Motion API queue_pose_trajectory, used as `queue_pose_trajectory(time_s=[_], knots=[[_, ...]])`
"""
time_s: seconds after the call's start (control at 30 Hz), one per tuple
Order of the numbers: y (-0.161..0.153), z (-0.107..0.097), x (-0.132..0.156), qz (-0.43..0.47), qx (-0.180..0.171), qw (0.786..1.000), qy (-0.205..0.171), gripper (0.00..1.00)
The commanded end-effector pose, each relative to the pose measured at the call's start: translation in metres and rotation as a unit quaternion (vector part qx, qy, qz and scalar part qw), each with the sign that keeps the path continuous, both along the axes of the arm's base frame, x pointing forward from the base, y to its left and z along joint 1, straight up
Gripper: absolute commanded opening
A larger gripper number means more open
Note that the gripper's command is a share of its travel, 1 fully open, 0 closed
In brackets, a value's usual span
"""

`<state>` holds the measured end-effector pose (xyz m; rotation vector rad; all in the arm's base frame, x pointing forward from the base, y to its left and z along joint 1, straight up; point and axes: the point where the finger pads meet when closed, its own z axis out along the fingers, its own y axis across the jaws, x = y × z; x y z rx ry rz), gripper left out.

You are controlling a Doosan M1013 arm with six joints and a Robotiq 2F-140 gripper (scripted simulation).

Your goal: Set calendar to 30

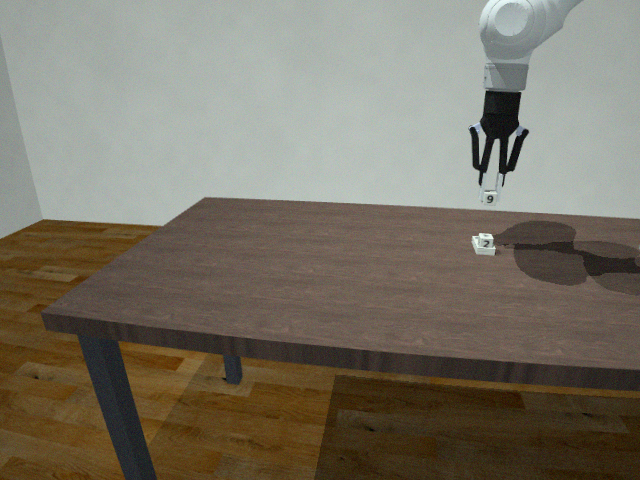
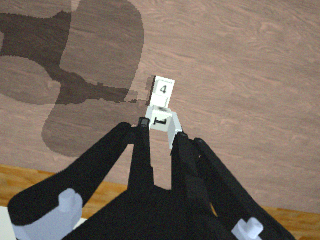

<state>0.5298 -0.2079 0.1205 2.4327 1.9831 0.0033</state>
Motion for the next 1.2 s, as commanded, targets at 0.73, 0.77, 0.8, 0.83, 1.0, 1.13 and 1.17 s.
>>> queue_pose_trajectory(time_s=[0.73, 0.77, 0.8, 0.83, 1.0, 1.13, 1.17], knots=[[0.000, -0.027, 0.000, 0.000, 0.000, 1.000, 0.000, 0.24], [0.000, -0.031, 0.000, 0.000, 0.000, 1.000, 0.000, 0.24], [0.000, -0.034, 0.000, 0.000, 0.000, 1.000, 0.000, 0.24], [0.000, -0.038, 0.000, 0.000, 0.000, 1.000, 0.000, 0.24], [0.000, -0.050, 0.000, 0.000, 0.000, 1.000, 0.000, 0.24], [0.000, -0.058, 0.000, 0.000, 0.000, 1.000, 0.000, 0.24], [0.000, -0.060, 0.000, 0.000, 0.000, 1.000, 0.000, 0.24]])
